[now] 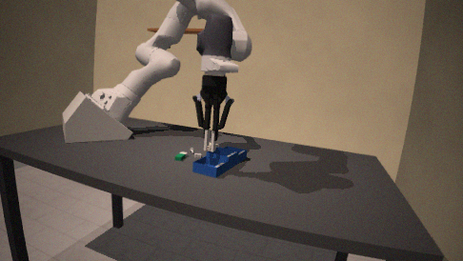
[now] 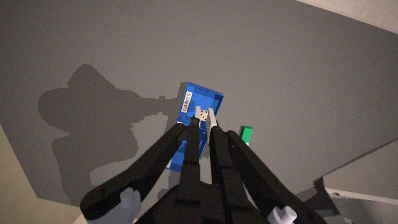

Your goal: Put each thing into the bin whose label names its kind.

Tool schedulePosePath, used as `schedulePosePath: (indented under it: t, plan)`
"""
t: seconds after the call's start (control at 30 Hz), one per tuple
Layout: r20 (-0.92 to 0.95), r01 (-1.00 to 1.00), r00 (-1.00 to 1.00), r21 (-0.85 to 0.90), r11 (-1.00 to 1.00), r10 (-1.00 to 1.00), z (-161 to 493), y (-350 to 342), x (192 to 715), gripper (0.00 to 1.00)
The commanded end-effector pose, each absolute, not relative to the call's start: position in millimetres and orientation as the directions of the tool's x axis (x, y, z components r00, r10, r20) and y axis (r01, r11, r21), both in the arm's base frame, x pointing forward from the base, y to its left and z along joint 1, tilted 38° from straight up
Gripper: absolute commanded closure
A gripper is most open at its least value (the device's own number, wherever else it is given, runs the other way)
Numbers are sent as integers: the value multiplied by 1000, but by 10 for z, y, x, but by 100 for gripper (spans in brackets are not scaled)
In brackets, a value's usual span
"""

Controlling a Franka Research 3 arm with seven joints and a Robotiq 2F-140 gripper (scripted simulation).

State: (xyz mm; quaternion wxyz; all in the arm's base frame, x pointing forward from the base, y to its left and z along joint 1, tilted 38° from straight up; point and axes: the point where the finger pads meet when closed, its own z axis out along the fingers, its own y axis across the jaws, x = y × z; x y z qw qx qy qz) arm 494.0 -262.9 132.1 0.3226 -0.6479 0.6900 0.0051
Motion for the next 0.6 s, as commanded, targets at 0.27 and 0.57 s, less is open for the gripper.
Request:
schedulePosePath:
  t: [0.27, 0.57]
  plan:
    - [-529, -902, -94, -313, 297, -843, 1330, -2597, 4937, 93]
    - [-529, -902, -94, -313, 297, -843, 1325, -2607, 4940, 93]
